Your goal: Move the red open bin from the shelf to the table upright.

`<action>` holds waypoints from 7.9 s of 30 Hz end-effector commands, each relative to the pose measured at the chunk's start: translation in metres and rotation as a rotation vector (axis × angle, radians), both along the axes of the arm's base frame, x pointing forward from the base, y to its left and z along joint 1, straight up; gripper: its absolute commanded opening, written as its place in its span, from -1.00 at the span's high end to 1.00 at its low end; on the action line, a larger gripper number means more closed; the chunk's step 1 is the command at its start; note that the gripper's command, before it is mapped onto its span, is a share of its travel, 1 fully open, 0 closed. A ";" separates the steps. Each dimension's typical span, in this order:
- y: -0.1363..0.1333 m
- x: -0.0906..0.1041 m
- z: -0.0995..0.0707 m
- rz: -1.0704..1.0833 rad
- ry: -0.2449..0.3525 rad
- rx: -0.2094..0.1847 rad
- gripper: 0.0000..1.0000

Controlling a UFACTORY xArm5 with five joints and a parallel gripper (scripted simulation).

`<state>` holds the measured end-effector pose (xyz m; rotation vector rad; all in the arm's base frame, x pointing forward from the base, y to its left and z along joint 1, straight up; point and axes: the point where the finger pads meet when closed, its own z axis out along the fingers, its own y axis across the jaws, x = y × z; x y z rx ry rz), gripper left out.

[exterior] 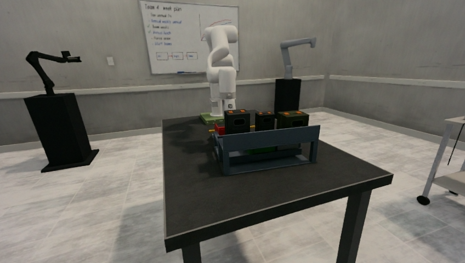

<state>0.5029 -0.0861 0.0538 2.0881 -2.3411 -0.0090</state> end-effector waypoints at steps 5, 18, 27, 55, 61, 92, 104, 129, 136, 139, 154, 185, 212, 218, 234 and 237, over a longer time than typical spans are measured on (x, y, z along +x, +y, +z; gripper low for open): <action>0.000 -0.003 0.002 0.000 -0.005 -0.001 1.00; 0.001 -0.010 0.002 0.000 -0.005 -0.001 1.00; 0.002 -0.014 0.002 0.000 -0.005 -0.001 1.00; 0.003 -0.028 0.002 0.000 -0.005 -0.001 1.00; 0.003 -0.031 0.002 0.000 -0.005 -0.001 1.00; 0.004 -0.034 -0.008 0.000 -0.004 -0.001 1.00; 0.004 -0.034 -0.012 0.000 -0.004 -0.001 1.00; 0.004 -0.034 -0.012 0.000 -0.005 -0.001 0.32; 0.004 -0.034 -0.012 0.000 -0.005 -0.001 0.32; 0.004 -0.034 -0.012 0.000 -0.005 -0.001 0.32; 0.004 -0.034 -0.012 0.000 -0.005 -0.001 0.32; 0.004 -0.034 -0.012 0.000 -0.005 -0.001 0.32; 0.004 -0.034 0.036 0.000 -0.004 -0.001 0.32; 0.004 -0.034 0.047 0.000 -0.004 -0.001 0.32; 0.004 -0.034 0.048 0.000 -0.004 -0.001 0.32; 0.004 -0.034 0.048 0.000 -0.004 -0.001 0.32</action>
